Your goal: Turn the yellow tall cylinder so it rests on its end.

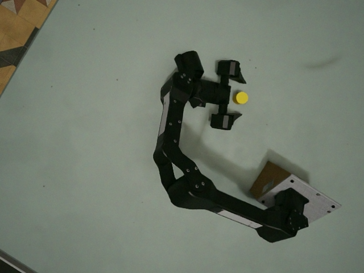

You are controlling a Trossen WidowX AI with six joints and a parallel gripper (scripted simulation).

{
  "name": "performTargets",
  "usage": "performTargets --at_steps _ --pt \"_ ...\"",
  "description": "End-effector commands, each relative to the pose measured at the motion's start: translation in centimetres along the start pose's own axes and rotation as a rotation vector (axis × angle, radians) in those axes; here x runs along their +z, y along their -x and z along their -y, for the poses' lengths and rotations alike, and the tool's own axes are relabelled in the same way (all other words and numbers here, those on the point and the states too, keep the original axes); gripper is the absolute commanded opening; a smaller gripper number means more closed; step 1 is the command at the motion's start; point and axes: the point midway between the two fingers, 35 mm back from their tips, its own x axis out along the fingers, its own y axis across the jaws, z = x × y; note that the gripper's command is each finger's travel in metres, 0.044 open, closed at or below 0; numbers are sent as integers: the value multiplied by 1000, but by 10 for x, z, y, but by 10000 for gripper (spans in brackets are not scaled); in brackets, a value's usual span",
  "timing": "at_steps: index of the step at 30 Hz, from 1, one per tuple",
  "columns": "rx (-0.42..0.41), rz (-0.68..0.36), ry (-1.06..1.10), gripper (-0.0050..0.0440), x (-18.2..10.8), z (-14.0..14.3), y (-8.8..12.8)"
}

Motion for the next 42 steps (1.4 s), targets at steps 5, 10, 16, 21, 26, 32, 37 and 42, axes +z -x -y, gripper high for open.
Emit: performTargets --at_steps 5,10,16,21,26,32,37,42 --pt "-7 3 -2 440 2 2 1" --pt "-29 17 4 440 0 3 16" --pt "-31 17 3 440 -14 3 46" --pt "-32 17 3 440 -23 2 64" --pt "-34 17 2 440 -33 2 86" --pt "-34 17 2 440 -37 2 95" --pt "-22 10 5 440 -35 1 91" --pt "-18 8 2 440 -36 1 90"
